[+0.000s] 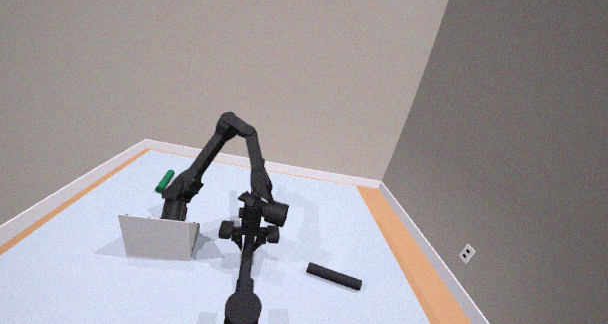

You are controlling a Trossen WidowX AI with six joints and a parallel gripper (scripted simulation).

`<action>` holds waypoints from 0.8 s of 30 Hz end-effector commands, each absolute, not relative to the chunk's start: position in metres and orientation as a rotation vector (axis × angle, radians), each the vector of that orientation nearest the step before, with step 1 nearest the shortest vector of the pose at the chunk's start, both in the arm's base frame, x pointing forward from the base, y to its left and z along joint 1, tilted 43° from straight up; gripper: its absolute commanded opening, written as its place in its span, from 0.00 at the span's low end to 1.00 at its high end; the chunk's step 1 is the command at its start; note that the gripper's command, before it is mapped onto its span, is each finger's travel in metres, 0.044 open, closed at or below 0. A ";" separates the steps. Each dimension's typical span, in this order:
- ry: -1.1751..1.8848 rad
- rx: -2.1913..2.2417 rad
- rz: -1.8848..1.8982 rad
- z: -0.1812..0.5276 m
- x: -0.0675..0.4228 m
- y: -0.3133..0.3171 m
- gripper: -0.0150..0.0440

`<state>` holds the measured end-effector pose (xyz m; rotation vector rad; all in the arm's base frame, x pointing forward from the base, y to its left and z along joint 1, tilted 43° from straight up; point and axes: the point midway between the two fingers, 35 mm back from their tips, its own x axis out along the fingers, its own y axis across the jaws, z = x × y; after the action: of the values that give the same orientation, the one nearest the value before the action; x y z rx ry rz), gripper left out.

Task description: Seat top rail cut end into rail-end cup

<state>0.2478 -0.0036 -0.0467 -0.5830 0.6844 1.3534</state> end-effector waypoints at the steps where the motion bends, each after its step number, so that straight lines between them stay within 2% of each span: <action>1: 0.690 -0.571 1.356 -0.047 0.246 -0.003 0.52; 5: 0.690 -0.571 1.356 -0.047 0.246 -0.003 0.48; 10: 0.690 -0.571 1.356 -0.043 0.247 -0.007 0.25; 16: 0.734 -0.624 1.344 -0.038 0.249 -0.023 0.25; 24: 0.903 -0.792 1.302 -0.014 0.244 -0.080 0.25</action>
<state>0.2448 -0.0581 -0.0249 -0.7270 0.8462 1.3297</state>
